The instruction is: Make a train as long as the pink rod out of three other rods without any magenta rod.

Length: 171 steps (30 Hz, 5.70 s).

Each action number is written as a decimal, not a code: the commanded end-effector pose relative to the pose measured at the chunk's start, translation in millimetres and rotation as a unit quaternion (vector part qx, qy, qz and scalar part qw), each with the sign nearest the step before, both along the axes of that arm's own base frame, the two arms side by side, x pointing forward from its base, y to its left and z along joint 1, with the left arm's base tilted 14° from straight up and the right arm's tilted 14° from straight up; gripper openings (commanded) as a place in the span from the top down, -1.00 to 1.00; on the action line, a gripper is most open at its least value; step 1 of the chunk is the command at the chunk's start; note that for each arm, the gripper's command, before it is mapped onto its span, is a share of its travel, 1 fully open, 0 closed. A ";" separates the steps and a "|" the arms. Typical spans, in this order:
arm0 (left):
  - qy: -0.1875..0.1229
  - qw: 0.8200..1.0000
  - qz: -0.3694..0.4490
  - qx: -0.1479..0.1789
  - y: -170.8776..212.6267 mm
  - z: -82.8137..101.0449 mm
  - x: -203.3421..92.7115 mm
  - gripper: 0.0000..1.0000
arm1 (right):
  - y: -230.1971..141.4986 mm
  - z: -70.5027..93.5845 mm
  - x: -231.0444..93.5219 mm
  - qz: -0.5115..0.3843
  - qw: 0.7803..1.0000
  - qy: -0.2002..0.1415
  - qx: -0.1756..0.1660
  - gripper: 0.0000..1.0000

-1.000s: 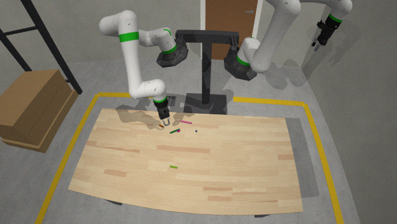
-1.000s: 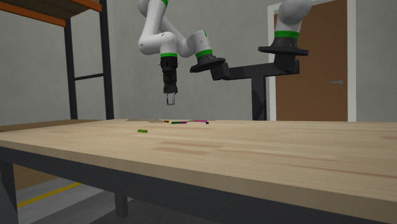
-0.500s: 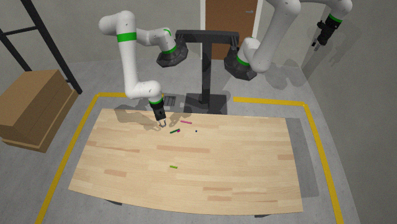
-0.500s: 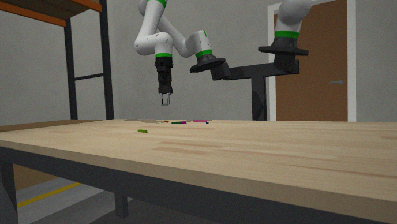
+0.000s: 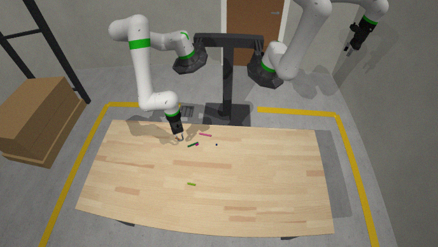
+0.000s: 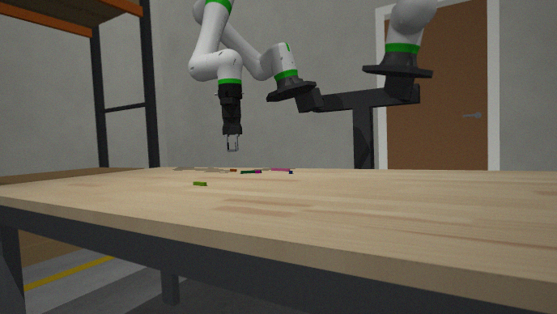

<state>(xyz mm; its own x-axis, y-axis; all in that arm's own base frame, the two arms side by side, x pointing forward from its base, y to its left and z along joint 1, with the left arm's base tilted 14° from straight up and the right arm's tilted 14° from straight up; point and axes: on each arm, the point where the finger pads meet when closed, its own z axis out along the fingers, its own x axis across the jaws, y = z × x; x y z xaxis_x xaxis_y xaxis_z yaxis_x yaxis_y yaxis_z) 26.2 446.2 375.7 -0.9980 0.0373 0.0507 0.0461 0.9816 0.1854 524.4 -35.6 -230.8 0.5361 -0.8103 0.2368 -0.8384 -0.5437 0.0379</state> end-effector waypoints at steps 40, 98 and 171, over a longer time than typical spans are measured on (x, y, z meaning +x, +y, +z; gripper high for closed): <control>0.000 1.000 0.000 0.001 0.1 0.9 0.1 -1.00 | -15.5 -69.9 9.5 0.000 1.000 -0.001 0.000 -0.14; 0.000 1.000 0.000 0.001 0.1 0.9 0.1 -1.00 | -18.1 -81.5 10.6 0.000 1.000 -0.001 0.000 -0.14; 0.000 1.000 0.000 0.001 0.1 0.9 0.1 -1.00 | 0.5 0.8 2.2 0.000 1.000 -0.001 0.000 -0.74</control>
<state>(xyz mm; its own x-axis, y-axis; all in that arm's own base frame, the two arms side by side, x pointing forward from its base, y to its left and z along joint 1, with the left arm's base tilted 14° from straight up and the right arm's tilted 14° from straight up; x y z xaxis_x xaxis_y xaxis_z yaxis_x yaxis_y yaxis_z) 26.2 446.2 375.7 -0.9980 0.0373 0.0507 0.0461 0.9816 0.1854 527.5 -37.9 -243.6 0.5360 -0.8102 0.2373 -0.8385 -0.5436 0.0379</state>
